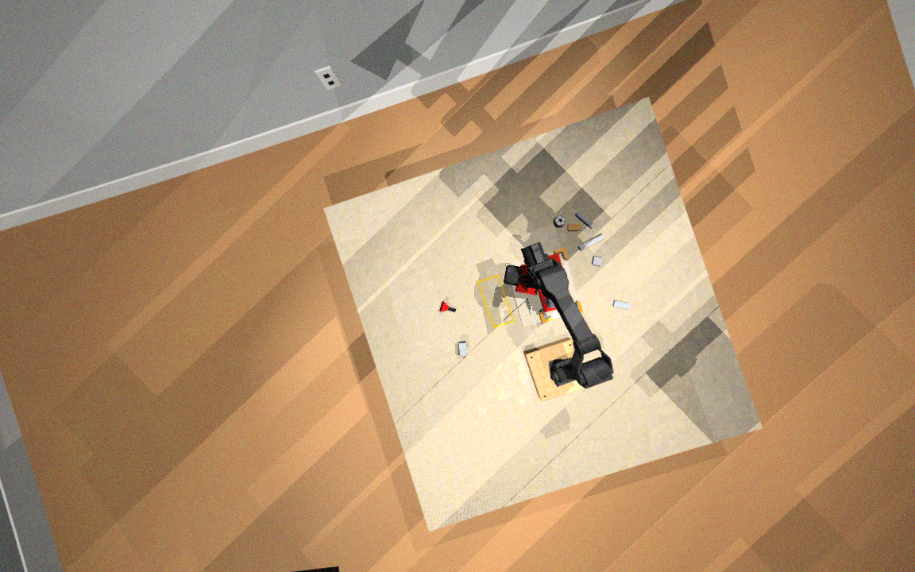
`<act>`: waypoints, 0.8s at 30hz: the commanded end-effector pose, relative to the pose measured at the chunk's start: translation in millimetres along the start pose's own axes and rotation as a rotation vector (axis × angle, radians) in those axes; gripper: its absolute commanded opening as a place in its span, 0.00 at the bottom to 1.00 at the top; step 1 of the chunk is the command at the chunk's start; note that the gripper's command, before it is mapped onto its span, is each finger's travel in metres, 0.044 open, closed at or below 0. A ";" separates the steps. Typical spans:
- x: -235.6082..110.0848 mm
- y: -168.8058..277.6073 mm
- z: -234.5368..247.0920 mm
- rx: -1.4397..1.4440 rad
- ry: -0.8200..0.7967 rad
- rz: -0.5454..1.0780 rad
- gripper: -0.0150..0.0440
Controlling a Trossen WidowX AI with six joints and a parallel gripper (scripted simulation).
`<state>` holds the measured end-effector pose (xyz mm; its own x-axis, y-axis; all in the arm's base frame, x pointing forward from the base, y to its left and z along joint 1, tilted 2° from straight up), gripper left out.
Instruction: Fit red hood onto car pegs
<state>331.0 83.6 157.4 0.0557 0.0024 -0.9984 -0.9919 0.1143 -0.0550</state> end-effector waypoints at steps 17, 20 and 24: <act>-1.2 -19.1 -48.0 -0.252 0.000 0.003 0.25; -1.4 -21.4 -55.9 -0.291 0.001 0.003 0.25; -1.7 -24.1 -66.5 -0.343 0.002 0.004 0.25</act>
<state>346.2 20.5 159.5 0.0537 -0.0025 -0.9986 -0.9795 -0.1945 -0.0522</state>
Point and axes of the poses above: the point midway between the two fingers, 35 mm back from their tips, its own x axis out along the fingers, its own z axis across the jaws, y = z × x, the point moved 5 cm from there along -x, back along the fingers, and after that the axes turned 11 degrees about -x, right-handed, at the moved point
